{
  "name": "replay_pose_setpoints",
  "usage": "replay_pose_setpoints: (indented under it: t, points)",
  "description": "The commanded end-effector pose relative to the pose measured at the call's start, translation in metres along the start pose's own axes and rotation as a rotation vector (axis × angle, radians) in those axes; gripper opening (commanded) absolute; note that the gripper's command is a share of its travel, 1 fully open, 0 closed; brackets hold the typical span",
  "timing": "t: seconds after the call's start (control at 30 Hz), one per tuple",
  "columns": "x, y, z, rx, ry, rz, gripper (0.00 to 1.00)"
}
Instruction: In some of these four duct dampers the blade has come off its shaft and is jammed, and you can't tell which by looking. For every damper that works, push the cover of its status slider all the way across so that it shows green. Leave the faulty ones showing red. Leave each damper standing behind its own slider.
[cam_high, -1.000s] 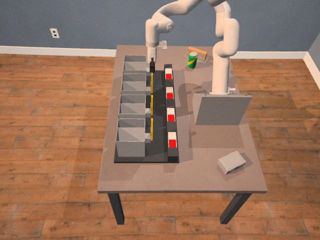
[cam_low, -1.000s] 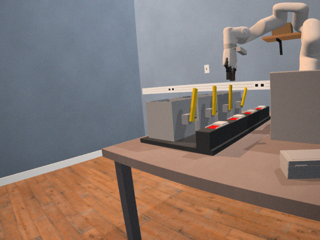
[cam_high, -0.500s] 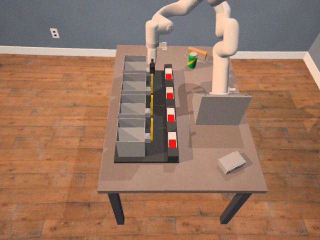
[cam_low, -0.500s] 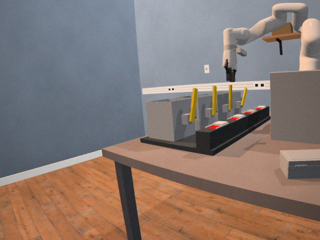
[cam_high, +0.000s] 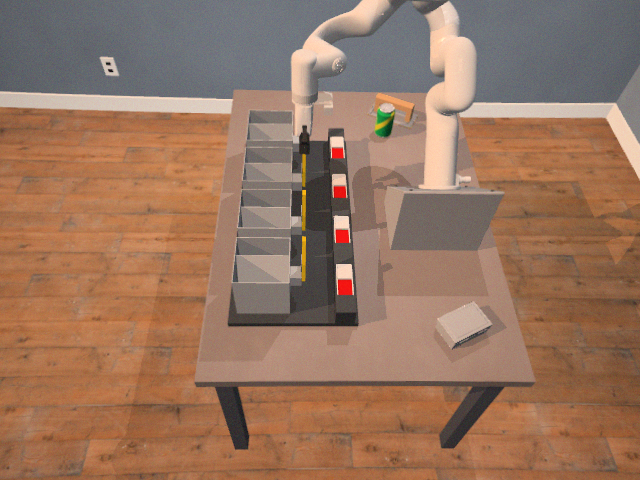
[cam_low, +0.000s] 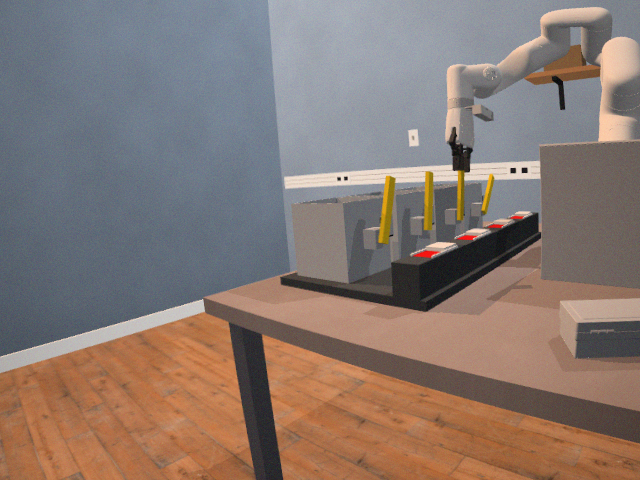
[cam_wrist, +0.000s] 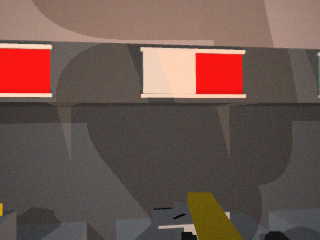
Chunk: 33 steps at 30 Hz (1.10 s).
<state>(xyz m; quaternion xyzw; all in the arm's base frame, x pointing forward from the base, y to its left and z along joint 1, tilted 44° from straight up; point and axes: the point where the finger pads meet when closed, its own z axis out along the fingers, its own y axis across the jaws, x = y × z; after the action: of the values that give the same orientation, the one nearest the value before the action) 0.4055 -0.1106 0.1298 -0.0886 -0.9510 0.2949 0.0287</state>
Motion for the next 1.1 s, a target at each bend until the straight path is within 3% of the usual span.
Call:
replay_pose_setpoints:
  t: [0.0,0.33,1.07]
  points:
    - [-0.001,0.0,0.007,-0.001,-0.003,0.001,0.39]
    - [-0.001,0.0,0.029,-0.001,-0.003,0.001,0.39]
    - [-0.002,0.0,0.044,-0.001,-0.003,0.001,0.39]
